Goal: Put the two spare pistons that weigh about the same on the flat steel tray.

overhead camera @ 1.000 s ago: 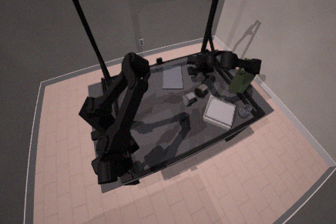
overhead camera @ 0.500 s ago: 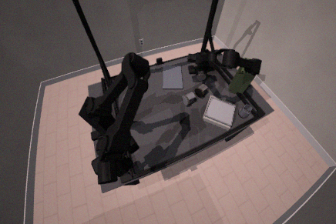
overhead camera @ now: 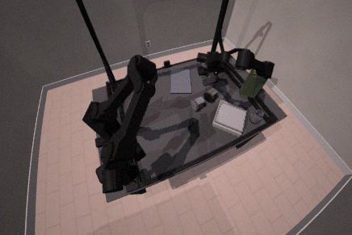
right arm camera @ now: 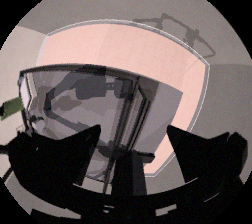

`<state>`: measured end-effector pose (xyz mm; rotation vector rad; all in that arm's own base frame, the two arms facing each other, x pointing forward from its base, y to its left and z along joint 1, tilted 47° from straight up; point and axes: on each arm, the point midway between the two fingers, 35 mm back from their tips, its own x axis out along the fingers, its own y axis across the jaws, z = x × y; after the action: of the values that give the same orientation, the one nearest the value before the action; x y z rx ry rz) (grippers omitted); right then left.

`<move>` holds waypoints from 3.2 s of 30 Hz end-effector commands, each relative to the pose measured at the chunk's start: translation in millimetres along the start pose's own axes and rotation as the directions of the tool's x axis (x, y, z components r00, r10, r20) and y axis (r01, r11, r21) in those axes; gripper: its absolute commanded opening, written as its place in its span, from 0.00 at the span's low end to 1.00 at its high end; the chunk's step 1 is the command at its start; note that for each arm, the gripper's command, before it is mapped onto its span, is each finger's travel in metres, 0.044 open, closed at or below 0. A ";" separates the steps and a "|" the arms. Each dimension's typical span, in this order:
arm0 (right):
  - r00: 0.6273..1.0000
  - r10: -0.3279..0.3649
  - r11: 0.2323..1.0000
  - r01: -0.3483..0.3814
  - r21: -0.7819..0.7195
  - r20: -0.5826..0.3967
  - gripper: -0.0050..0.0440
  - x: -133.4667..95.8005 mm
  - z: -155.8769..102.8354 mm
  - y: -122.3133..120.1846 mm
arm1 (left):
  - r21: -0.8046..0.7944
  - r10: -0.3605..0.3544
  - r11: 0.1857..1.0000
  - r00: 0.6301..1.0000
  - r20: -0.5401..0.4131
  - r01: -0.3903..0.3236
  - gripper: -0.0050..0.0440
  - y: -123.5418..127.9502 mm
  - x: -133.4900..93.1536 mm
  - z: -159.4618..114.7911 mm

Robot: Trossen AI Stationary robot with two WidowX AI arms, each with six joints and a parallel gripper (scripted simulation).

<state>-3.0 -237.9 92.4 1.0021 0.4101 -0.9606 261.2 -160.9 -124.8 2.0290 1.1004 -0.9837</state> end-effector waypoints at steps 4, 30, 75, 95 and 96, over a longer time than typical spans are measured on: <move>1.000 0.004 1.000 -0.004 -0.001 0.000 1.00 0.1 -0.1 0.6 | 0.001 0.013 1.000 1.000 0.006 -0.013 0.43 0.7 -15.9 4.5; 1.000 0.004 1.000 -0.004 -0.001 0.000 1.00 0.1 -0.1 0.6 | -0.009 0.021 1.000 1.000 0.013 -0.020 0.43 -0.8 -43.6 10.9; 1.000 0.004 1.000 -0.004 -0.001 0.000 1.00 0.1 -0.1 0.6 | -0.887 0.145 0.449 0.989 -0.042 -0.104 0.43 -36.5 -111.5 -179.2; 1.000 0.004 1.000 -0.004 -0.001 0.000 1.00 0.1 -0.1 0.6 | -0.995 0.167 -0.014 0.981 -0.100 -0.099 0.43 -52.2 -141.2 -262.7; 1.000 0.004 1.000 -0.004 -0.001 0.000 1.00 0.1 -0.1 0.6 | -0.995 0.167 -0.014 0.981 -0.100 -0.099 0.43 -52.2 -141.2 -262.7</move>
<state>-3.0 -237.9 92.4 1.0021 0.4101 -0.9605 244.0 6.2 110.5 0.8096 1.0410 0.0567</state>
